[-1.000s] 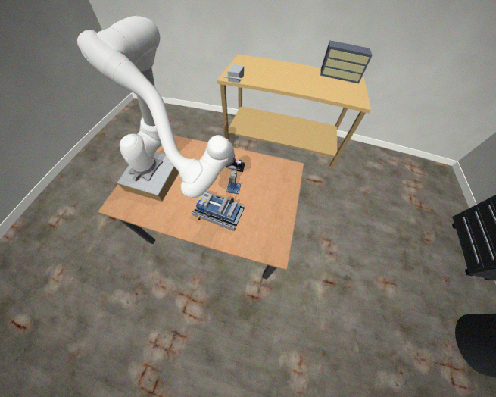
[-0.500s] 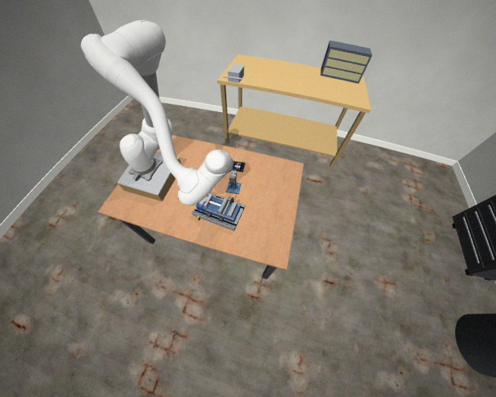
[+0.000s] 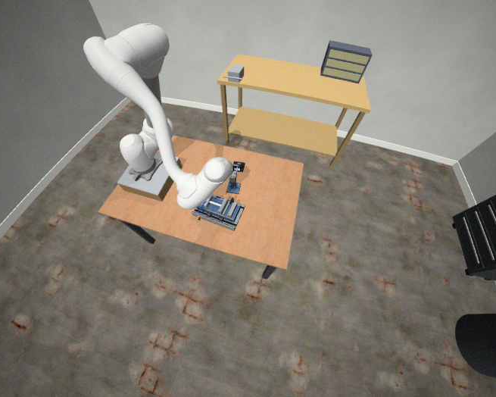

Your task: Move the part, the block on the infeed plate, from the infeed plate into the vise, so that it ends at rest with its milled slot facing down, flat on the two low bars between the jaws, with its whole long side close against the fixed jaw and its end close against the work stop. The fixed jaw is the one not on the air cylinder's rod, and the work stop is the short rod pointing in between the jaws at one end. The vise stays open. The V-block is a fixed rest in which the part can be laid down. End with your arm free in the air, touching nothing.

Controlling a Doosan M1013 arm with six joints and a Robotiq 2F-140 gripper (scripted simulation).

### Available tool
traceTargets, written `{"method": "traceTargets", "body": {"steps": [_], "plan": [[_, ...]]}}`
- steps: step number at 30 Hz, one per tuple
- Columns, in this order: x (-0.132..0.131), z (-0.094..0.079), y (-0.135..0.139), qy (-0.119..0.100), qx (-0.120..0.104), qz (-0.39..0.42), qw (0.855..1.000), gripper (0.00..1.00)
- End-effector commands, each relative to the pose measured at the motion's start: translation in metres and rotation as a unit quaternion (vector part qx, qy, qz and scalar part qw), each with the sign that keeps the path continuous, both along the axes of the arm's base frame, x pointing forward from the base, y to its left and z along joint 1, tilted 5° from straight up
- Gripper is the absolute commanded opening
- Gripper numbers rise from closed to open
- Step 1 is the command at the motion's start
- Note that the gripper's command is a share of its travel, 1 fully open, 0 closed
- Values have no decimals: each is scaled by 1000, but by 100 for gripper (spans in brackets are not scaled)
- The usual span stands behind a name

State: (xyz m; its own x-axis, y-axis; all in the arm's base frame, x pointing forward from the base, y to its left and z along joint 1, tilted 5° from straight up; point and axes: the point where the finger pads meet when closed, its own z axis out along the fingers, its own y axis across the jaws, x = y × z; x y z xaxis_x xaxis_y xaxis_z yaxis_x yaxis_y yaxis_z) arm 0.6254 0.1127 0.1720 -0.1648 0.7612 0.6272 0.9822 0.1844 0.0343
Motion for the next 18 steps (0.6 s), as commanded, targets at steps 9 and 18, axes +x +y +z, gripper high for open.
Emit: {"method": "traceTargets", "body": {"steps": [9, 18], "plan": [[-3, -1, -1, 4, 15, 3, 1000, 0], [-3, -2, -1, 4, 16, 3, 1000, 0]]}}
